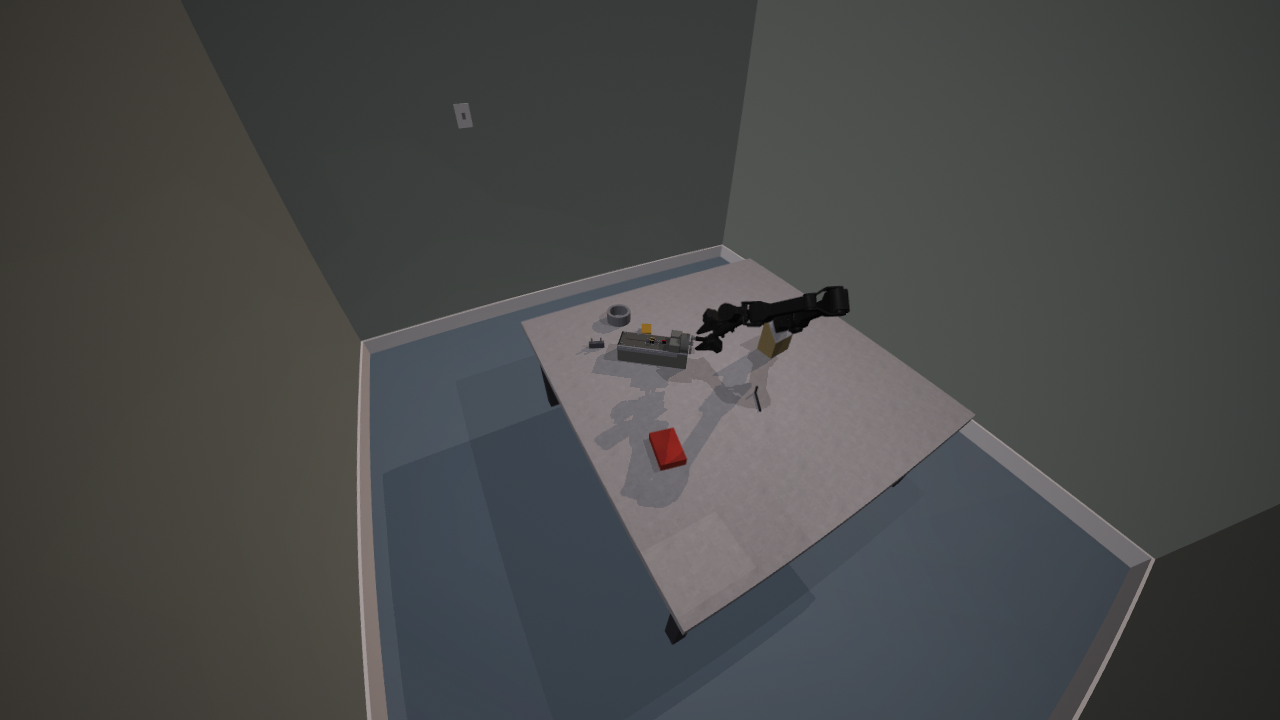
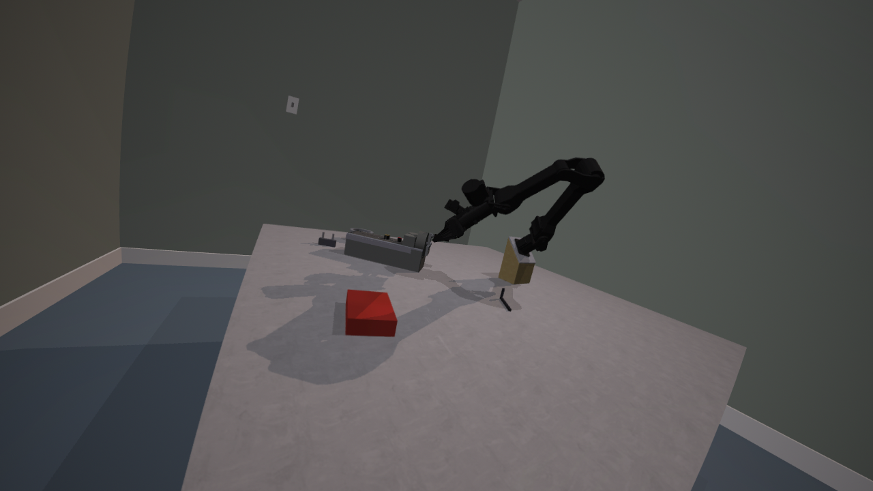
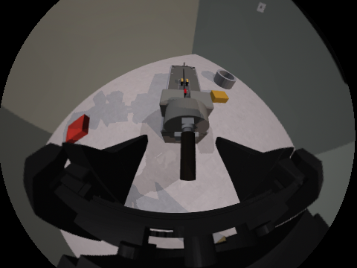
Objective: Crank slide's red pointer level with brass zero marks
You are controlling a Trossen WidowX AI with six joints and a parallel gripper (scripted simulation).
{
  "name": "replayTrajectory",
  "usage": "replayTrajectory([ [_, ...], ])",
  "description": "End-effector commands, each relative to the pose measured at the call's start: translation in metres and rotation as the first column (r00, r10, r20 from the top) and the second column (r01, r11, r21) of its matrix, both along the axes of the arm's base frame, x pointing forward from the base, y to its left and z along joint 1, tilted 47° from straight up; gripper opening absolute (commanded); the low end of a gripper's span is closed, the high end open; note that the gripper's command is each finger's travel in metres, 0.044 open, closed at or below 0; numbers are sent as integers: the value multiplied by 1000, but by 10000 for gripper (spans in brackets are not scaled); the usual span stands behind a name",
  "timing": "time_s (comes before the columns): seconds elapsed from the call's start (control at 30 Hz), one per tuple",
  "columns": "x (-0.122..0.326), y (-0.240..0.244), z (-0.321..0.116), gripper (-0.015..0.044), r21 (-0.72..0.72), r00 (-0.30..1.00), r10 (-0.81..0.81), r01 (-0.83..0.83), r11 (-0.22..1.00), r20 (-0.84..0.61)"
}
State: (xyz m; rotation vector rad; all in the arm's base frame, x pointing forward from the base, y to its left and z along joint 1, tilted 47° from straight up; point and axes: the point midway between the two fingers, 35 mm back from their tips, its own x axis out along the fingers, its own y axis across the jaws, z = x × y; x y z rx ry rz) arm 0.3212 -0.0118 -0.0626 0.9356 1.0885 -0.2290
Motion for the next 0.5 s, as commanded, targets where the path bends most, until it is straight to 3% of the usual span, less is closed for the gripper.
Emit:
replayTrajectory([
  [0.0, -6, 5, -7, 440, 1, 1000, -6, 6, 1000, -15],
  [0.2, -7, 10, -11, 440, 2, 1000, -6, 6, 1000, -15],
  [0.47, -7, 10, -11, 230, 2, 1000, -6, 6, 1000, -15],
])
